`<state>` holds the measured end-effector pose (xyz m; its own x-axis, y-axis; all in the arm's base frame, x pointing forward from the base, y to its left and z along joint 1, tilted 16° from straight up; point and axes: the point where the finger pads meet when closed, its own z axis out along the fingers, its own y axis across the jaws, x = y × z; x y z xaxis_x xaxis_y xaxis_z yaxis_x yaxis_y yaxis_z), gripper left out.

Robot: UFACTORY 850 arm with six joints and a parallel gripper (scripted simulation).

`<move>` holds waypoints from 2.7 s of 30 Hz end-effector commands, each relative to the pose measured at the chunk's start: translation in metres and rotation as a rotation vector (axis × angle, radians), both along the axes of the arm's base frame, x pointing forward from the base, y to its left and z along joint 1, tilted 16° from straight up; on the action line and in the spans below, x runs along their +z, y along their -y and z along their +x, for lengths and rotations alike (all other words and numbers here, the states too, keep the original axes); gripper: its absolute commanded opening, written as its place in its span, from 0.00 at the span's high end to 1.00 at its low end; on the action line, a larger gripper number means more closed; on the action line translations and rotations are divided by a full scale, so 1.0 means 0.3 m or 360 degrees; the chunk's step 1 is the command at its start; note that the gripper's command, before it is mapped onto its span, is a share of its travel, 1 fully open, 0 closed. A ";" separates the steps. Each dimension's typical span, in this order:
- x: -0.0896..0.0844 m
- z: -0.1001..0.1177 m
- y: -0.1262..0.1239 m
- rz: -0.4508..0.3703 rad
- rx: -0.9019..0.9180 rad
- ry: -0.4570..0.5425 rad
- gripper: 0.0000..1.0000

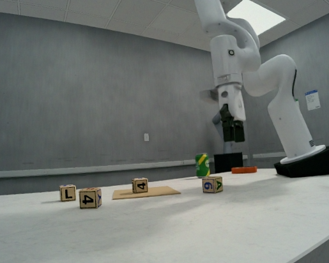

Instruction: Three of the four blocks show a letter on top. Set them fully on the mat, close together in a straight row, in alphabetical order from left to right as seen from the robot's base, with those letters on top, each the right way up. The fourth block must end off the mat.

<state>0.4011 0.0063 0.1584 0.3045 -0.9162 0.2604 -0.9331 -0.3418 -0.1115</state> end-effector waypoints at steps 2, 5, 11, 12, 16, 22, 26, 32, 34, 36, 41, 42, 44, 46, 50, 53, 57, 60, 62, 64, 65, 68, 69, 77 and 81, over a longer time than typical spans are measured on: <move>0.002 0.002 -0.001 0.0000 0.0000 0.0002 0.00; 0.002 0.002 -0.001 0.0000 0.0000 0.0002 0.00; 0.002 0.002 -0.001 0.0000 0.0000 0.0002 0.00; 0.002 0.002 -0.001 0.0000 0.0000 0.0002 0.00; 0.002 0.002 -0.001 0.0000 0.0000 0.0002 0.00; 0.009 0.027 0.003 -0.0005 -0.0001 0.0006 0.00; 0.029 0.100 0.013 -0.0021 -0.0006 0.0014 0.00; 0.092 0.329 0.054 -0.0061 -0.0021 0.0031 0.00; 0.109 0.390 0.067 -0.0069 -0.0025 0.0032 0.00; 0.127 0.454 0.081 -0.0076 -0.0028 0.0033 0.00; 0.150 0.541 0.102 -0.0082 -0.0033 0.0032 0.00; 0.157 0.569 0.109 -0.0083 -0.0034 0.0031 0.00; 0.180 0.656 0.131 -0.0084 -0.0036 0.0027 0.00; 0.180 0.656 0.131 -0.0084 -0.0036 0.0027 0.00; 0.220 0.814 0.176 -0.0071 -0.0035 0.0018 0.00; 0.236 0.880 0.196 -0.0060 -0.0031 0.0013 0.00; 0.250 0.937 0.214 -0.0047 -0.0025 0.0010 0.00; 0.270 1.021 0.241 -0.0022 -0.0013 0.0005 0.00; 0.270 1.021 0.241 -0.0022 -0.0013 0.0005 0.00; 0.280 1.066 0.256 -0.0006 -0.0003 0.0003 0.00; 0.282 1.076 0.260 -0.0002 -0.0001 0.0003 0.00; 0.283 1.081 0.261 0.0000 0.0000 0.0003 0.00; 0.283 1.081 0.261 0.0000 0.0000 0.0003 0.00; 0.283 1.081 0.261 0.0000 0.0000 0.0003 0.00; 0.283 1.081 0.261 0.0000 0.0000 0.0003 0.00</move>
<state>0.7245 -0.0722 0.2420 0.3047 -0.9161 0.2607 -0.9332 -0.3419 -0.1110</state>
